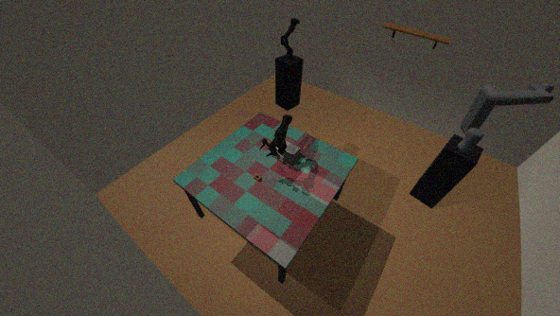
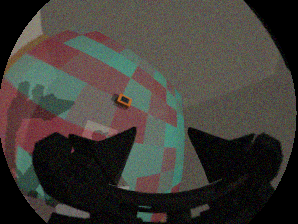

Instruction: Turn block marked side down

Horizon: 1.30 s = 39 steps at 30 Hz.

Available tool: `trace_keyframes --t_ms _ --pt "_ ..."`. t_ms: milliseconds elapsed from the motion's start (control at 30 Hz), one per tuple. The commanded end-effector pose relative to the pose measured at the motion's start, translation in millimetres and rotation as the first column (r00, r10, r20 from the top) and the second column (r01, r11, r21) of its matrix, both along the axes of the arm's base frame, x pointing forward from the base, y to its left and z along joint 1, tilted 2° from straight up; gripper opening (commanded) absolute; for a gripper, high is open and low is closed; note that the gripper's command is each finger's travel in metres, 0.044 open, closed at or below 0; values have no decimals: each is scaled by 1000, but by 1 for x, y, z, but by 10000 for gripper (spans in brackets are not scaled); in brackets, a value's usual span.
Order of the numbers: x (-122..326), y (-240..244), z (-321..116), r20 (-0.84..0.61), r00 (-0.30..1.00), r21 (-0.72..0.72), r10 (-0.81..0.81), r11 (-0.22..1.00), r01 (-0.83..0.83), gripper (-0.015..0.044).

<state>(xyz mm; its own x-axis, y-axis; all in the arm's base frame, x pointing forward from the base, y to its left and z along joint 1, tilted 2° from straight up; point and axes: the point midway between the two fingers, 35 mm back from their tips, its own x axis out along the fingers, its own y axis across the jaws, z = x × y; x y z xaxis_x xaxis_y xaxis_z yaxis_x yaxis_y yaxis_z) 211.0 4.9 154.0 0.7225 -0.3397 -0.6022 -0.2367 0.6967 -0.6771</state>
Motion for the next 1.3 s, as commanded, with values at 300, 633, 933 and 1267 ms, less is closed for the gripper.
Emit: trace_keyframes --t_ms 300,633,933,1267 --pt "47 23 -4 -251 967 128 -50 988 84 440" --pt "110 37 -49 -537 836 270 -111 916 295 440" --pt "153 40 -105 -719 682 330 -133 799 503 440" --pt "152 40 -141 -722 679 331 -131 797 506 440"
